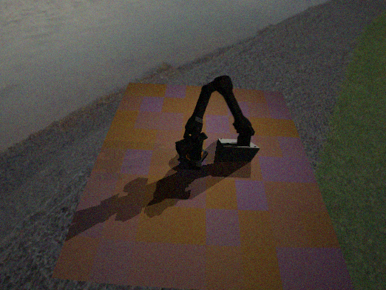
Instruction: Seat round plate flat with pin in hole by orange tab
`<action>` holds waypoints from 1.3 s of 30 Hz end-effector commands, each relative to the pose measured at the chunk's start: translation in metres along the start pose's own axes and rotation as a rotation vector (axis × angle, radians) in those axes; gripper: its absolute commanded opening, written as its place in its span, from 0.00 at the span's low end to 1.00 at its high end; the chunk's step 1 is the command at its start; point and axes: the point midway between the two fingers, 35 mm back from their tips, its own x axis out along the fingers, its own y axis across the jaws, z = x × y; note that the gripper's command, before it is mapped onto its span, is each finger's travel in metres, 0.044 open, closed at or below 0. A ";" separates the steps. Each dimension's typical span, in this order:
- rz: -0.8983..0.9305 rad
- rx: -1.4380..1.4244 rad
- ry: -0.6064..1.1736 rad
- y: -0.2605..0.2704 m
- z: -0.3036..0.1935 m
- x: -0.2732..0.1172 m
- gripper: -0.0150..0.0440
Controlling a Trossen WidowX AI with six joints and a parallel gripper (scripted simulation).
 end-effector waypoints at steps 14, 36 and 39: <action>-0.002 -0.005 0.018 -0.003 -0.014 0.003 0.25; -0.002 -0.006 0.019 -0.010 -0.026 0.003 0.25; -0.002 -0.006 0.019 -0.012 -0.028 0.003 0.25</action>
